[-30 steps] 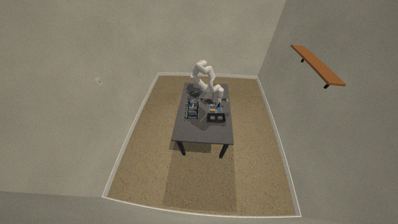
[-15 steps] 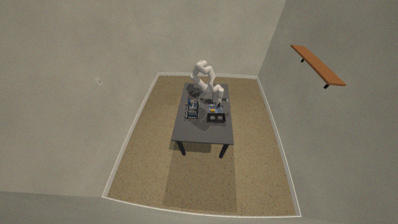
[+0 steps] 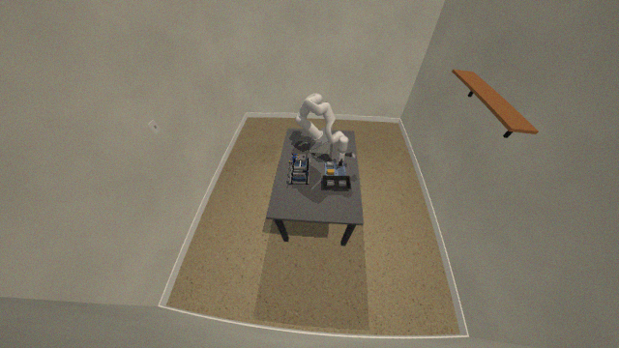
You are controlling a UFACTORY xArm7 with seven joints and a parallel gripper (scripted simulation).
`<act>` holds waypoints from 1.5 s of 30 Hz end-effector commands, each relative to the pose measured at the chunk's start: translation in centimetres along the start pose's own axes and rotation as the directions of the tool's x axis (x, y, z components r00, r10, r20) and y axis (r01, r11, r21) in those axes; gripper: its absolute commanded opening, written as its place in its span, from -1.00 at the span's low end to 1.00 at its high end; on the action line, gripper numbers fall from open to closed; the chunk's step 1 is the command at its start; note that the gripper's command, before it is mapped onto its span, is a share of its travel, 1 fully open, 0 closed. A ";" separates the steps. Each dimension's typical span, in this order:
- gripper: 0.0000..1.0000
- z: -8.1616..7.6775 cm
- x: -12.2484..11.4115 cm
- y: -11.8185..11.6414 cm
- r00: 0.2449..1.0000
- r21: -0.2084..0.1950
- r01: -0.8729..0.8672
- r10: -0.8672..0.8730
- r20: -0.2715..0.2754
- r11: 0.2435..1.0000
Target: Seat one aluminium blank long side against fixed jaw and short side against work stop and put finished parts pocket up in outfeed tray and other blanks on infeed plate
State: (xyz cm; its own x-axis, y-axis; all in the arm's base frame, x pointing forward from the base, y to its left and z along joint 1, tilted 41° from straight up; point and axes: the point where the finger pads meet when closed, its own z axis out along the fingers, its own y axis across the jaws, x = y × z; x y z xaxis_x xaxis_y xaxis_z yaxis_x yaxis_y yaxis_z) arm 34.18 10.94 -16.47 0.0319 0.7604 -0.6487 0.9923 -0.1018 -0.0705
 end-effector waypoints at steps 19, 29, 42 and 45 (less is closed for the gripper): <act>0.37 0.3 0.1 0.1 1.000 -0.003 0.000 0.000 -0.004 1.000; 0.37 0.6 0.1 0.1 1.000 -0.003 0.000 0.000 -0.004 1.000; 0.37 1.2 0.1 0.1 1.000 -0.003 0.000 0.000 -0.004 1.000; 0.37 1.2 0.1 0.1 1.000 -0.003 0.000 0.000 -0.004 1.000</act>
State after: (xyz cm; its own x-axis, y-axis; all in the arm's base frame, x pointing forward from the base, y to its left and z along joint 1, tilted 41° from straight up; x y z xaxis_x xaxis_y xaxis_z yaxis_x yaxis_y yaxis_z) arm 34.01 10.06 -17.52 0.0319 0.7603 -0.6488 0.9923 -0.1018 -0.0706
